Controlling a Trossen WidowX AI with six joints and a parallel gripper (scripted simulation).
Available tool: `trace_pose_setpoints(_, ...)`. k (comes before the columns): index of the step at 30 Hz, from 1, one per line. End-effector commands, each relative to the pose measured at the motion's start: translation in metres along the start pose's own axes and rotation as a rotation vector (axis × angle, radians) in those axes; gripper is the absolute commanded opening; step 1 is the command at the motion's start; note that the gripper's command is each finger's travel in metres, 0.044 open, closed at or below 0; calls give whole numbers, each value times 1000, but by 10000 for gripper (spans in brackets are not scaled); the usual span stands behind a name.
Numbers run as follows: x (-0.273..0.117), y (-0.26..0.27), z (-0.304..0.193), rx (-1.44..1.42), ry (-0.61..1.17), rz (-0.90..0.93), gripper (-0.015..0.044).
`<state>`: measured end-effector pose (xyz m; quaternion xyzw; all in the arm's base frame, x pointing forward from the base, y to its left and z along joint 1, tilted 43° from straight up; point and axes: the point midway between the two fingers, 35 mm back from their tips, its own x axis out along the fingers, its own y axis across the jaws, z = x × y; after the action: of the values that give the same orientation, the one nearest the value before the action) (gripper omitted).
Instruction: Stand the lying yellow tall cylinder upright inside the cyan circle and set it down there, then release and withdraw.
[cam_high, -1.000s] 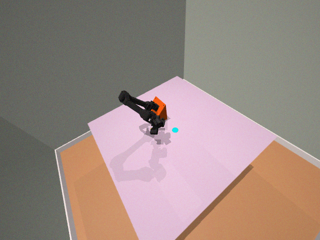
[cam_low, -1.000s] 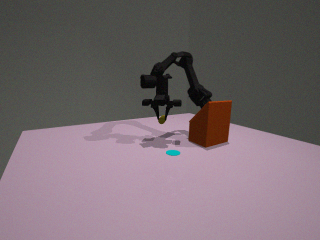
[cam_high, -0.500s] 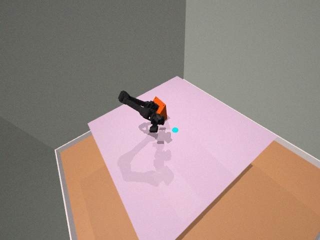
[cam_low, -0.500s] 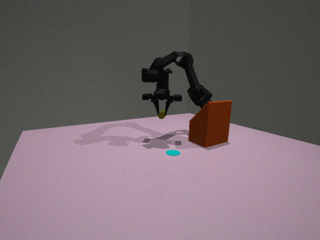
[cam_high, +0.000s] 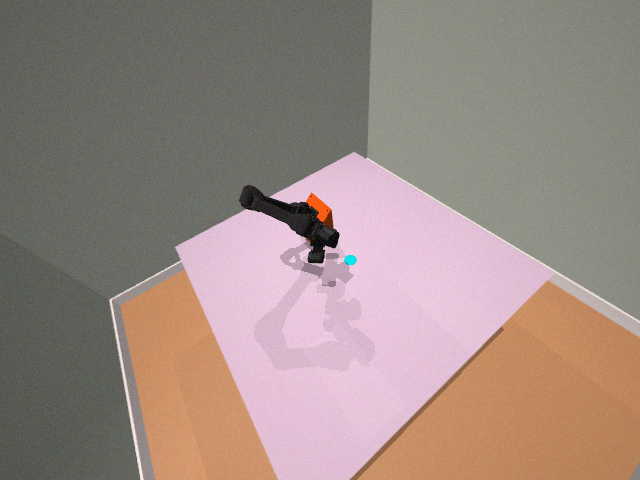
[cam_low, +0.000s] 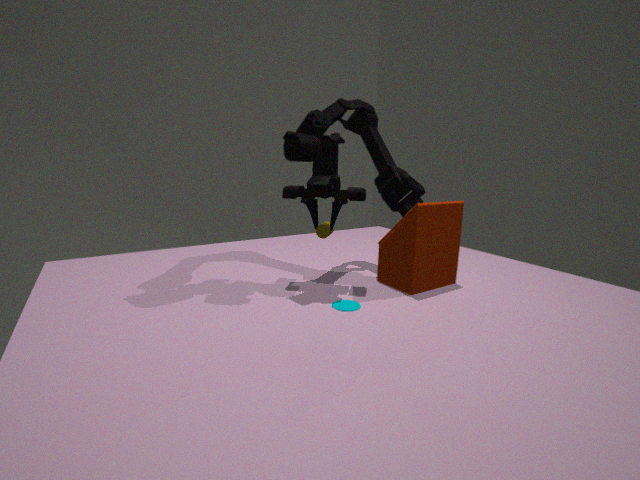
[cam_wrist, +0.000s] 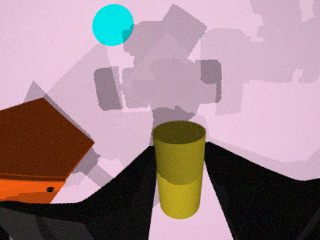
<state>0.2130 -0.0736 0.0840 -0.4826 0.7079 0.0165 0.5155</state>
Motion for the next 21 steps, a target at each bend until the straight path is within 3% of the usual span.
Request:
trace_pose_setpoints(1, -1, 3, 12, 7, -6, 7, 105)
trace_pose_setpoints(21, -7, 24, 61, 17, -7, 13, 105)
